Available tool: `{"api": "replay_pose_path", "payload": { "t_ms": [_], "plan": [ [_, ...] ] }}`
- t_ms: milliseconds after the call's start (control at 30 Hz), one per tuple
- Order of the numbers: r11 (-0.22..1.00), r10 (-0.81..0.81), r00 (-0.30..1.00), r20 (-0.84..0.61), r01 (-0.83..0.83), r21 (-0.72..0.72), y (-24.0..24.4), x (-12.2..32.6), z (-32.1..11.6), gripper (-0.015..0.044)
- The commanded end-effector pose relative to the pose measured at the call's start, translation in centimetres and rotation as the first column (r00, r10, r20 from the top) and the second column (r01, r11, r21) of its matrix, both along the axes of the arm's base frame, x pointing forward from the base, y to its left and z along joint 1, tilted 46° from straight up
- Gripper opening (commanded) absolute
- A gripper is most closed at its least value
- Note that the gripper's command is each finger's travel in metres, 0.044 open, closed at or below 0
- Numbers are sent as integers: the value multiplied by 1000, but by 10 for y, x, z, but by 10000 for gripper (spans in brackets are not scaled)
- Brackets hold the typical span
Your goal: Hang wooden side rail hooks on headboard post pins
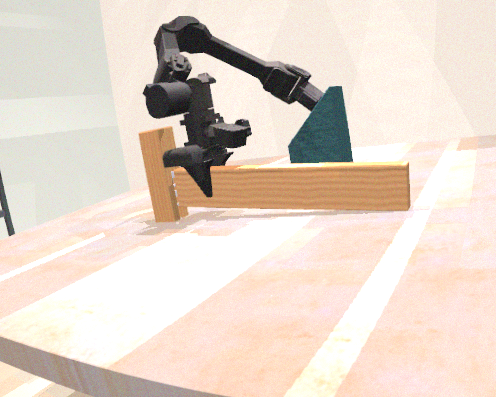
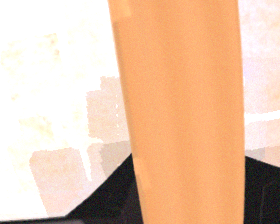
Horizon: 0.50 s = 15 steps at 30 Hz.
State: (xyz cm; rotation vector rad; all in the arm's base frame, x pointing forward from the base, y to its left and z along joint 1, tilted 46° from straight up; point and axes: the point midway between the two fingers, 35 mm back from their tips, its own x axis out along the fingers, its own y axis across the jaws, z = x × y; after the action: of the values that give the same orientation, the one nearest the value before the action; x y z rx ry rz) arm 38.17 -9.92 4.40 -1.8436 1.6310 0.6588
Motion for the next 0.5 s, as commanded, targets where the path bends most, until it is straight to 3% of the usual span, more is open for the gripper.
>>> {"api": "replay_pose_path", "payload": {
  "t_ms": [0, 467],
  "plan": [
    [1000, 11, 1000, 11, -11, -1, 3, 4, 5, 0],
    [1000, 11, 1000, 11, -11, -1, 2, 5, 6, 0]
  ]
}}
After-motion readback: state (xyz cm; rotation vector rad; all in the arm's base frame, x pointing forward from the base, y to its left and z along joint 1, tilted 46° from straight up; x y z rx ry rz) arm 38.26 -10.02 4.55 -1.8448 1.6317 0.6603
